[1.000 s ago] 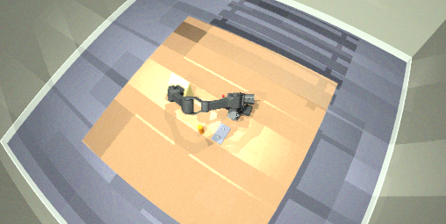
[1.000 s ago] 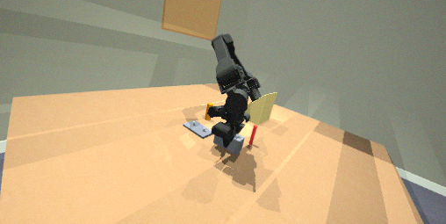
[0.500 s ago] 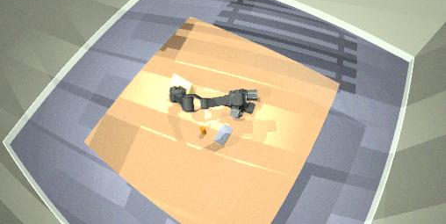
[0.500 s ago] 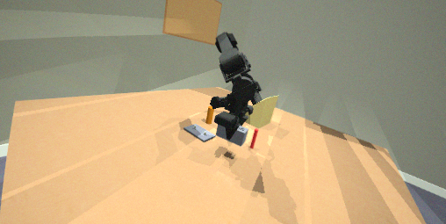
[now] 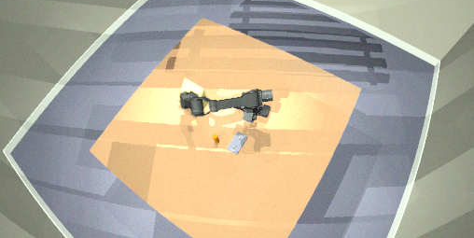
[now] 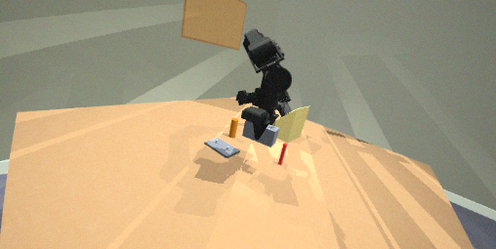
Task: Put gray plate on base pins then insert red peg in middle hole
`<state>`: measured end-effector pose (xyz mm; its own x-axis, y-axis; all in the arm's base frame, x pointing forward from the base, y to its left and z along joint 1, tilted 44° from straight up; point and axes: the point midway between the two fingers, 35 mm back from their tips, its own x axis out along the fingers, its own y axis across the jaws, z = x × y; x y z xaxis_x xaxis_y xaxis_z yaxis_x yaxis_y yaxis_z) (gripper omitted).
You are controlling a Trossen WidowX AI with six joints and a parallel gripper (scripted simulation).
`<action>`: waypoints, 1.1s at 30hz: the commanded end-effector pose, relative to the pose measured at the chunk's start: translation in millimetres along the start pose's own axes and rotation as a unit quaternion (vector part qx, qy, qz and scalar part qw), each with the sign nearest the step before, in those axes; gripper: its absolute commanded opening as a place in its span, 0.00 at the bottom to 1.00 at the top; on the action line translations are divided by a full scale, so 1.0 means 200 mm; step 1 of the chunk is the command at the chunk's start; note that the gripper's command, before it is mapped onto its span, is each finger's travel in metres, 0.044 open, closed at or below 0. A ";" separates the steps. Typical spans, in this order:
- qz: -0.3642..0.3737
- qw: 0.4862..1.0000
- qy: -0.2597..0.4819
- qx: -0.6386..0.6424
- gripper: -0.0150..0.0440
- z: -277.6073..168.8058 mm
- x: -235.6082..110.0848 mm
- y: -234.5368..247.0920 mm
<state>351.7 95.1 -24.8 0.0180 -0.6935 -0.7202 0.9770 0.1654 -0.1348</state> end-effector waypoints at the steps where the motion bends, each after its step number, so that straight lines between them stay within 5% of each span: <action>1: 0.004 1.000 0.004 0.008 0.25 0.01 -0.09 0.00; 33: 0.006 0.999 0.010 0.046 0.25 0.36 0.04 -0.04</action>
<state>358.6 47.3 13.3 0.0177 -0.6759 -0.7367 0.9915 0.1069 -0.0743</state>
